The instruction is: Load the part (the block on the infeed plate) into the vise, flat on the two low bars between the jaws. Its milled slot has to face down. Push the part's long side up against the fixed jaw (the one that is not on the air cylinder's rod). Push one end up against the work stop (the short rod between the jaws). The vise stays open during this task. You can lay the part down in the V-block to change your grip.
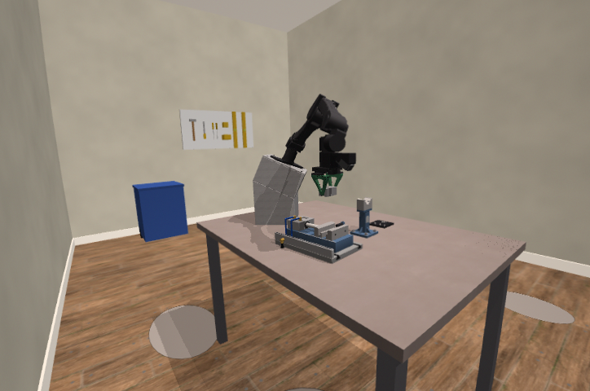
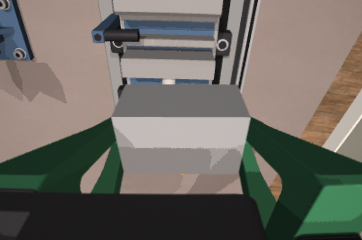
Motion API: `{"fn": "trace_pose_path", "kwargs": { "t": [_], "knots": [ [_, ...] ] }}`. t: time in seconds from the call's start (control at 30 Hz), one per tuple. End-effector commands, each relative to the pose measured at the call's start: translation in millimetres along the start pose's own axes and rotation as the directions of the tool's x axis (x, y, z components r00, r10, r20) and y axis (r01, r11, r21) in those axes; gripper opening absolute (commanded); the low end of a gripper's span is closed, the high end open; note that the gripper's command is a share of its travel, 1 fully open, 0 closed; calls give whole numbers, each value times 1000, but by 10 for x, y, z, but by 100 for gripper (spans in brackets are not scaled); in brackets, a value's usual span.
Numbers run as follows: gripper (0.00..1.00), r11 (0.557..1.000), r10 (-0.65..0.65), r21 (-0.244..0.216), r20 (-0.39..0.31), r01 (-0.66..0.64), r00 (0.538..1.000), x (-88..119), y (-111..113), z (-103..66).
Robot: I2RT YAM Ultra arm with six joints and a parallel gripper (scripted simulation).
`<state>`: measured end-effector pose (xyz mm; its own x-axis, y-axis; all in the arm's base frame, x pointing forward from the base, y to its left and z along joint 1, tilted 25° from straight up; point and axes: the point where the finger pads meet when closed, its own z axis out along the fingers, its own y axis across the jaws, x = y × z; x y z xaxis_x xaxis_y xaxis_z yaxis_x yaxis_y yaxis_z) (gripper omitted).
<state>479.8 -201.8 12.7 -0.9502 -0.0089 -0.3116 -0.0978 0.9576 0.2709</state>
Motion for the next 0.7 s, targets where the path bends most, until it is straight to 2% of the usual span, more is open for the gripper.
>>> {"fn": "trace_pose_path", "kwargs": {
  "t": [0.0, 0.67],
  "knots": [
    [0, 999, 34, 8, 38, -34, 999, -78, -92, -188],
    [0, 999, 40, 8, 39, -41, 998, -75, -108, -194]
  ]
}}
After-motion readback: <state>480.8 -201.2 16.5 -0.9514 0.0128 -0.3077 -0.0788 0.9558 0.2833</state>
